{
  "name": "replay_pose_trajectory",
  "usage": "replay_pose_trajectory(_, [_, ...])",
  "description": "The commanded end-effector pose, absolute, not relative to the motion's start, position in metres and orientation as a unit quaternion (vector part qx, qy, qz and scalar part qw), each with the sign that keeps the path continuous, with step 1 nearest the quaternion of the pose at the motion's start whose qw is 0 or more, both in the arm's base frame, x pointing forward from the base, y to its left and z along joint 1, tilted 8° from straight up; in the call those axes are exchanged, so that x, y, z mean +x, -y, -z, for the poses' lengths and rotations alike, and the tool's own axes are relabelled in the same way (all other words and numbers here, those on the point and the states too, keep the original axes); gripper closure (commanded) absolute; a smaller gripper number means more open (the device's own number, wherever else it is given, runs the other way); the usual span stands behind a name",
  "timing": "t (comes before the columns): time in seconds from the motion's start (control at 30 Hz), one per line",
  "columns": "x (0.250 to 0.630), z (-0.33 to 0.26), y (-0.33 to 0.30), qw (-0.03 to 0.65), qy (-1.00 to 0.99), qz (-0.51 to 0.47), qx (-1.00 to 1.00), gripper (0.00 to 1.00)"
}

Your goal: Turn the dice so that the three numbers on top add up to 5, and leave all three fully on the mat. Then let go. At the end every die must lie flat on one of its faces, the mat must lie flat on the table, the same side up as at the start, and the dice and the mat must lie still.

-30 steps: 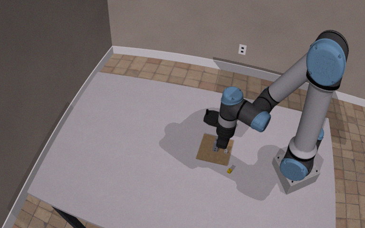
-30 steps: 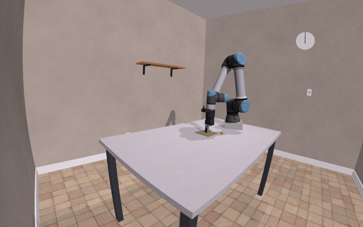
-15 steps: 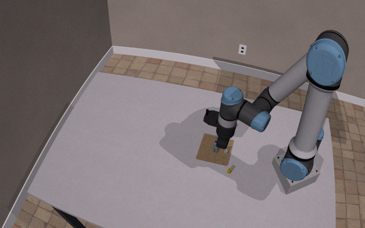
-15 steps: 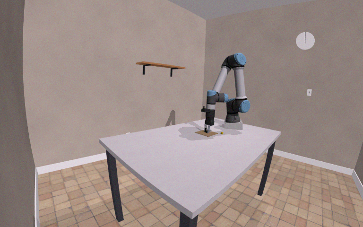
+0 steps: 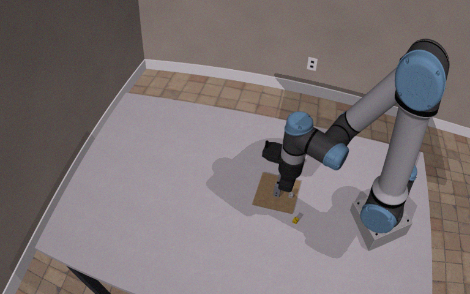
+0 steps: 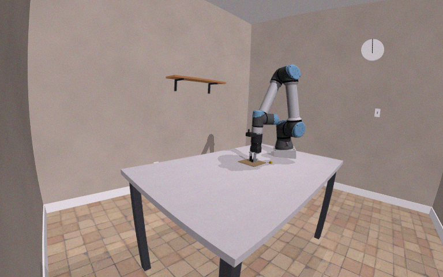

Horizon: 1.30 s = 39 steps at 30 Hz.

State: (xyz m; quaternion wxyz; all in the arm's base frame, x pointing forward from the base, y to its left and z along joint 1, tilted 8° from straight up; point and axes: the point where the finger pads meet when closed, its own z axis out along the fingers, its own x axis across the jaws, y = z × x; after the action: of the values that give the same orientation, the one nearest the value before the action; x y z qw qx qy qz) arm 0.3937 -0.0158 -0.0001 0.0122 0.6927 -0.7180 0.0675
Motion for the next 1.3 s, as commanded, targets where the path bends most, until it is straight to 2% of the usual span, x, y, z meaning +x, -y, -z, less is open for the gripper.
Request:
replay_pose_trajectory(0.0, [0.394, -0.002, 0.016, 0.012, 0.718, -0.068, 0.693, 0.36])
replay_pose_trajectory(0.77, [0.388, -0.080, 0.007, 0.012, 0.718, -0.068, 0.693, 0.36])
replay_pose_trajectory(1.1, [0.387, -0.089, 0.006, 0.012, 0.718, -0.068, 0.693, 0.36])
replay_pose_trajectory(1.13, [0.387, -0.089, 0.006, 0.012, 0.718, -0.068, 0.693, 0.00])
replay_pose_trajectory(1.27, [0.387, -0.089, 0.006, 0.012, 0.718, -0.068, 0.693, 0.00])
